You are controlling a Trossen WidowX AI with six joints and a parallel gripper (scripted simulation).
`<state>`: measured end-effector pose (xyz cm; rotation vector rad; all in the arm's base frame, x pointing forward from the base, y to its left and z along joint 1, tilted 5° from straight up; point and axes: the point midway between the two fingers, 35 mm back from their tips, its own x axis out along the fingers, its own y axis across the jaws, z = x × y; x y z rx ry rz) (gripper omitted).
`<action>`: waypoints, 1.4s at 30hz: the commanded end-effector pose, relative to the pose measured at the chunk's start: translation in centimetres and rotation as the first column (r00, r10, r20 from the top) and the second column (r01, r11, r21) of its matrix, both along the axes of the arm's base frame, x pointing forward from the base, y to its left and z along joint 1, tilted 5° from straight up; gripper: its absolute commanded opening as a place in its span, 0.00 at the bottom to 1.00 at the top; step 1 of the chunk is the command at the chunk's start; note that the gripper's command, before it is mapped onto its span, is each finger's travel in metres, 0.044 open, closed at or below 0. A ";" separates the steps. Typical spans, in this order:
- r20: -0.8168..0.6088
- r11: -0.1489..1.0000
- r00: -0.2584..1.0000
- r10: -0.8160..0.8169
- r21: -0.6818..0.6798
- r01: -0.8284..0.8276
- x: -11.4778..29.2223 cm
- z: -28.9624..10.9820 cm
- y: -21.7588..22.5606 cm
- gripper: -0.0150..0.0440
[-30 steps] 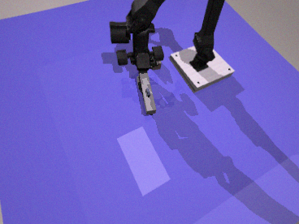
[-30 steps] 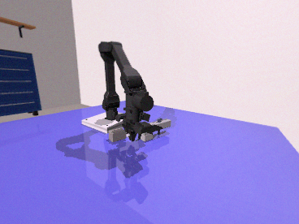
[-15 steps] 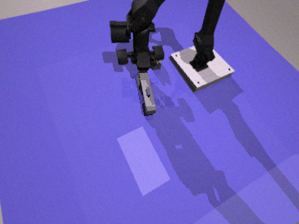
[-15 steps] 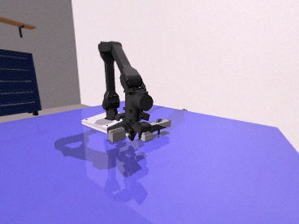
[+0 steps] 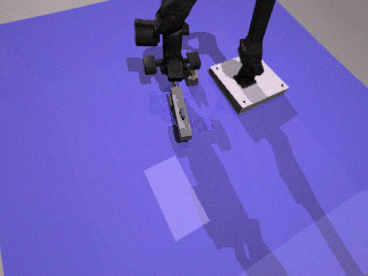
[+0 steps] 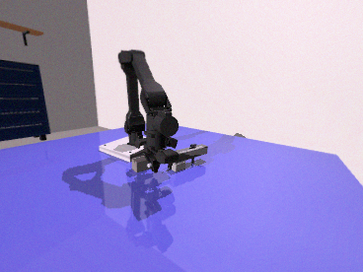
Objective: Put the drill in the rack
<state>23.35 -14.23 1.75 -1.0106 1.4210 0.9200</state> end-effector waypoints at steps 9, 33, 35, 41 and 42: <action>0.001 1.000 1.000 0.005 -0.003 -0.005 -0.4 0.3 -1.7 0.25; 0.000 1.000 1.000 0.005 -0.006 -0.005 -1.4 0.8 -4.3 0.25; 0.000 1.000 1.000 0.005 -0.006 -0.005 -1.5 1.0 -4.3 0.25; 0.000 1.000 1.000 0.005 -0.006 -0.005 -1.5 1.3 -4.2 0.25; 0.000 1.000 1.000 0.005 -0.006 -0.005 -1.5 1.3 -4.1 0.25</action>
